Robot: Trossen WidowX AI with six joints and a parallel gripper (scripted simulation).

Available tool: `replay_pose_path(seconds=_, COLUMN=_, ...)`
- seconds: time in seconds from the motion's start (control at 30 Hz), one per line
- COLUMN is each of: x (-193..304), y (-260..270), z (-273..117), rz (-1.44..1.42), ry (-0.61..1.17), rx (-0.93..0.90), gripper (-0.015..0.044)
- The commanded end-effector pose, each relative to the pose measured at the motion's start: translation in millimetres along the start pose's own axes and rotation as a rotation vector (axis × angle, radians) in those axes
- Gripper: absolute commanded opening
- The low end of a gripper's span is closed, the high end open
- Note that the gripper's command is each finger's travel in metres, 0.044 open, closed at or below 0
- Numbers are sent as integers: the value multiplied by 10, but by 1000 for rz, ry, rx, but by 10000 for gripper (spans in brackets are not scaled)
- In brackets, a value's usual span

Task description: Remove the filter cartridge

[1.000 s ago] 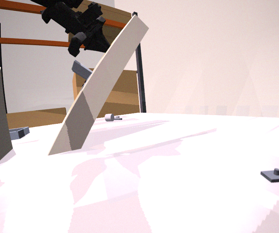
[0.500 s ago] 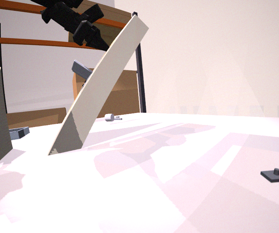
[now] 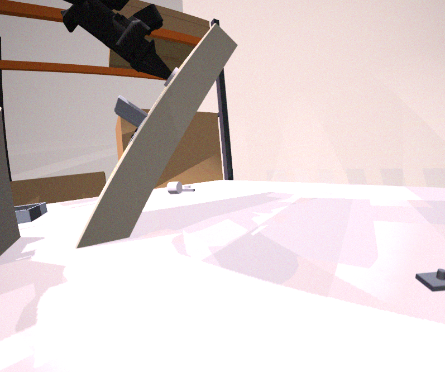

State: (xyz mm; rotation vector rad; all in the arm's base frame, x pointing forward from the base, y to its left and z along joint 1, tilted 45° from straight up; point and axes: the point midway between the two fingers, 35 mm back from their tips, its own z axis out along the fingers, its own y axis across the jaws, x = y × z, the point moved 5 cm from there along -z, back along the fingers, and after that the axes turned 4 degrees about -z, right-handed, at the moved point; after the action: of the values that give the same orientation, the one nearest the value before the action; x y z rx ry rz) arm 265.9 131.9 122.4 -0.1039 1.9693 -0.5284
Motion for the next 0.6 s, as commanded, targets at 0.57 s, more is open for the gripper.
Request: replay_pose_path(seconds=0.57, x=13, y=-8, z=-630, rz=44, ry=-15, rx=-11, gripper=0)
